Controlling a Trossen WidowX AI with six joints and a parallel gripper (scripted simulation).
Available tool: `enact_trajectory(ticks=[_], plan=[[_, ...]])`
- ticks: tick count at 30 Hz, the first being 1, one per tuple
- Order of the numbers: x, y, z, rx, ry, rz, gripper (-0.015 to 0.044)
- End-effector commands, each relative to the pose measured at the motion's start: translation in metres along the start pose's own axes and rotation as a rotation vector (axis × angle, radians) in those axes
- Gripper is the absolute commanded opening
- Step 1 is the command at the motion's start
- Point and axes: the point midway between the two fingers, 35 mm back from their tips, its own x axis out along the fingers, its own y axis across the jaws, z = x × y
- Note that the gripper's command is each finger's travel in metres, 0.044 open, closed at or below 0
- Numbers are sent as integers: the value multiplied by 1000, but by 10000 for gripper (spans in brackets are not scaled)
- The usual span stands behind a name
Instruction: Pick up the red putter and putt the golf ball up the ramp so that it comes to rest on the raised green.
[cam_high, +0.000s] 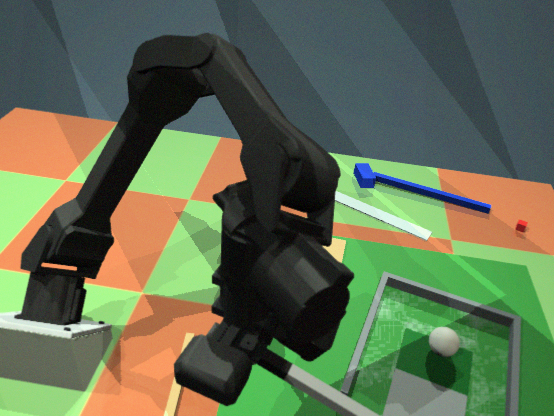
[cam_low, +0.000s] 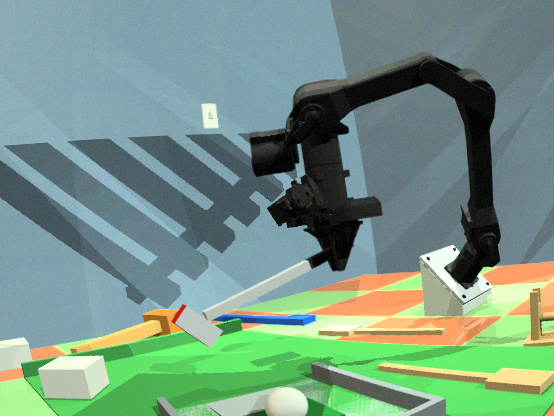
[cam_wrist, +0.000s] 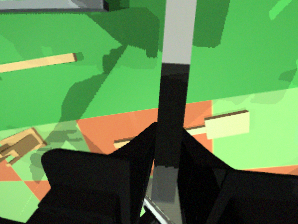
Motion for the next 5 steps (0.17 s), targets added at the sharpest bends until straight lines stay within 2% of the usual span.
enact_trajectory(ticks=[1,5], plan=[[0,0,1,2,-3,0,0],[0,0,1,2,-3,0,0]])
